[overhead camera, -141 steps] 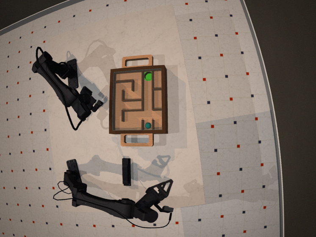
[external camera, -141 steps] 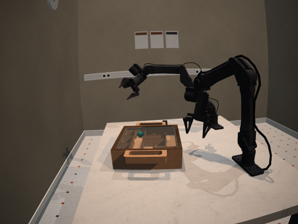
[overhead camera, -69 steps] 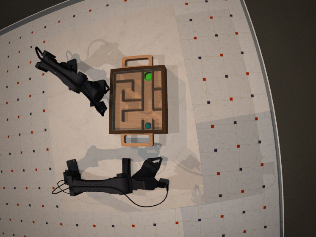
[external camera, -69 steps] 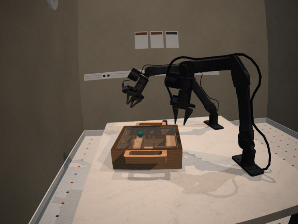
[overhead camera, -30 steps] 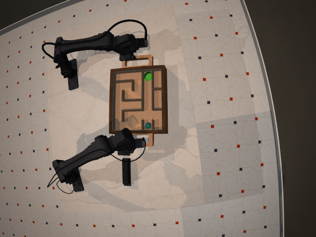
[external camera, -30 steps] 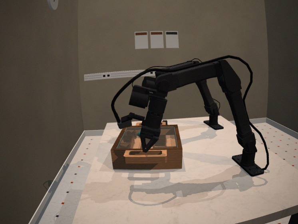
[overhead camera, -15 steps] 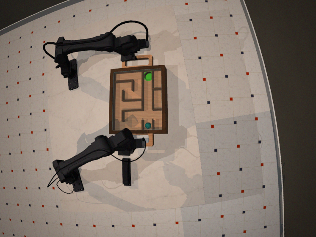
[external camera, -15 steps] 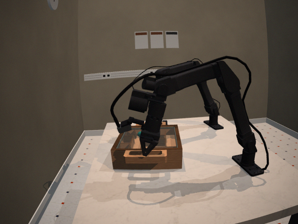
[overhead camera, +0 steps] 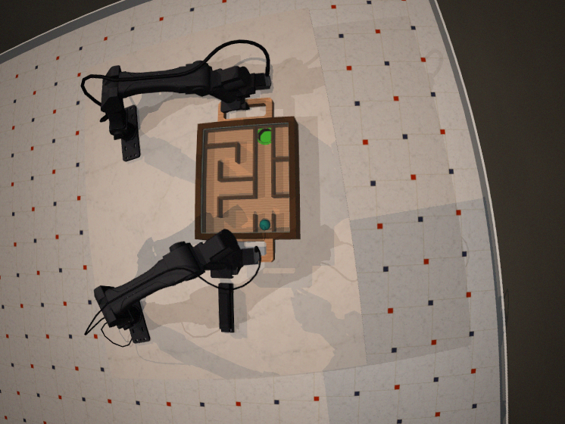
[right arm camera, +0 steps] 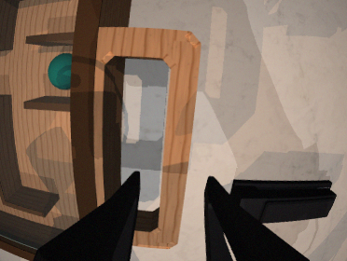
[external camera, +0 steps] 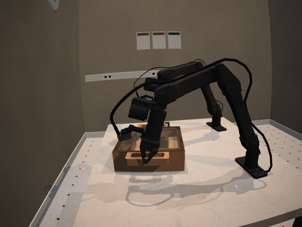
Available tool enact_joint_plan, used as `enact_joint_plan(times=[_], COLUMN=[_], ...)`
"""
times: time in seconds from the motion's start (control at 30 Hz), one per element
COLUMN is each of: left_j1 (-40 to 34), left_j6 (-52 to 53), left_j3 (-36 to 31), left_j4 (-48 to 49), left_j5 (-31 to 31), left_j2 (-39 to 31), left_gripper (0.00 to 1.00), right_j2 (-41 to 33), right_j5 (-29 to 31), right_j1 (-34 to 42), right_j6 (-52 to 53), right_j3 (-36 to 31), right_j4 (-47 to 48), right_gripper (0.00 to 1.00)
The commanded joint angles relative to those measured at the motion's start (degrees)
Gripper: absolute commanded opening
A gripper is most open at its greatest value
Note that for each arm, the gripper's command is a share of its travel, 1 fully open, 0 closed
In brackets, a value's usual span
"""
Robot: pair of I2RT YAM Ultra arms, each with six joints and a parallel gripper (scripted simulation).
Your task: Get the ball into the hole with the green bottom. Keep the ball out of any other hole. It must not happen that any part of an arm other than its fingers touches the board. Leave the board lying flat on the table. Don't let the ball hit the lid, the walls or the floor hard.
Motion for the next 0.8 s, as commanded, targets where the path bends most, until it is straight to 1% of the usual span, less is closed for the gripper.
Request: enact_joint_plan(times=[0.0,0.1,0.23,0.27,0.37,0.4,0.43,0.53,0.67,0.7,0.77], left_j1=[-0.56,-0.75,-0.44,-0.47,-0.47,-0.18,-0.47,-0.47,-0.47,-0.47,-0.47], left_j6=[-0.43,-0.49,-0.44,-0.55,-0.48,-0.26,-0.47,-0.47,-0.47,-0.47,-0.47], left_j3=[-1.27,-0.65,-0.15,-0.39,-0.39,-0.33,-0.39,-0.39,-0.39,-0.39,-0.39], left_j4=[2.7,3.42,3.42,3.44,3.46,3.49,3.48,3.48,3.48,3.48,3.48], left_j5=[0.38,0.38,0.46,0.53,0.43,0.21,0.39,0.39,0.39,0.39,0.39], left_j2=[0.91,1.36,-0.82,-0.27,-0.12,0.46,0.28,0.28,0.28,0.28,0.28], left_gripper=[0.39,0.39,0.39,0.39,0.39,0.39,0.39,0.39,0.39,0.39,0.39], right_j2=[-0.04,-0.04,-0.04,1.46,1.4,0.04,0.1,1.76,2.03,2.1,2.06], right_j5=[0.24,0.24,0.24,0.12,0.02,-0.01,-0.19,-0.01,-0.41,-0.37,-0.26], right_j1=[0.27,0.27,0.27,-0.43,-0.88,-0.14,-0.51,-1.02,-0.94,-0.58,-1.34], right_j6=[-0.04,-0.04,-0.04,-0.45,-0.56,-0.52,-0.65,-0.74,-0.92,-0.94,-1.01], right_j3=[1.64,1.64,1.64,-2.13,-1.59,-0.67,-2.52,-2.72,-3.57,-2.69,-3.96], right_j4=[-0.45,-0.45,-0.45,0.95,1.38,1.77,2.05,2.89,4.33,4.44,5.1], right_gripper=[0.39,0.39,0.39,0.39,0.39,0.39,0.39,0.39,0.39,0.39,0.39])
